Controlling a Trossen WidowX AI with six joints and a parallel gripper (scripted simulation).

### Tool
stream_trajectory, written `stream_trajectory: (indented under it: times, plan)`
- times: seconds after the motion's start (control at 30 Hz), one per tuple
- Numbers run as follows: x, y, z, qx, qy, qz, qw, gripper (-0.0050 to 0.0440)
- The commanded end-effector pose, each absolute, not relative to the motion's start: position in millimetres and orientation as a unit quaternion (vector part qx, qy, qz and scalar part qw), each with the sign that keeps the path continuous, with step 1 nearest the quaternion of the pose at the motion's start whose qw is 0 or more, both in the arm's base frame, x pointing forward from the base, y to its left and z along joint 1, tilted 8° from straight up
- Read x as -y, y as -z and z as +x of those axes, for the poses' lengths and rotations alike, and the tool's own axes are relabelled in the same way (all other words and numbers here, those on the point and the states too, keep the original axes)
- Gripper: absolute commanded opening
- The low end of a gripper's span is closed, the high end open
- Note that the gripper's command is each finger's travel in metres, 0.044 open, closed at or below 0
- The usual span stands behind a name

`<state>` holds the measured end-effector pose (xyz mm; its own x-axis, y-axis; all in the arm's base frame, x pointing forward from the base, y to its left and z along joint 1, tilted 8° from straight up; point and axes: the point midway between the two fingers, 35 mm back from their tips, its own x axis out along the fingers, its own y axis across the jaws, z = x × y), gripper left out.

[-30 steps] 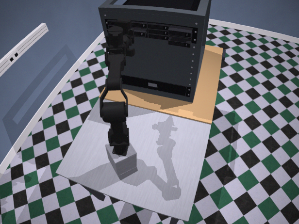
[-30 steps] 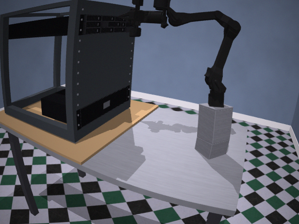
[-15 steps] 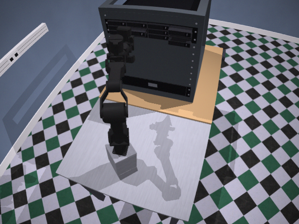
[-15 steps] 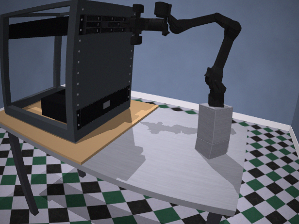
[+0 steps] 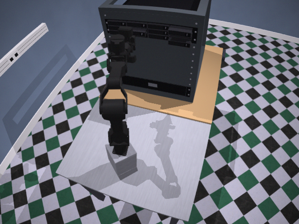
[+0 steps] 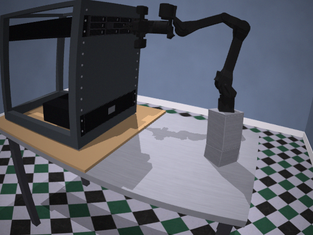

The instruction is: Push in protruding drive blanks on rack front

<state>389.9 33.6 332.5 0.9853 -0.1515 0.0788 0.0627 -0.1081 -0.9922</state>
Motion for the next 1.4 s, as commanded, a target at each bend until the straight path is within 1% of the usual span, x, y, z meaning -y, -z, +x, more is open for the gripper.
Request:
stream_trajectory:
  times: [0.0,1.0,1.37]
  plan:
    - [-33,-344,391,-0.021,0.089,-0.737,0.669,-0.005]
    - [-34,-351,396,-0.021,0.089,-0.737,0.669,-0.005]
    - [-32,-351,406,-0.021,0.089,-0.737,0.669,-0.005]
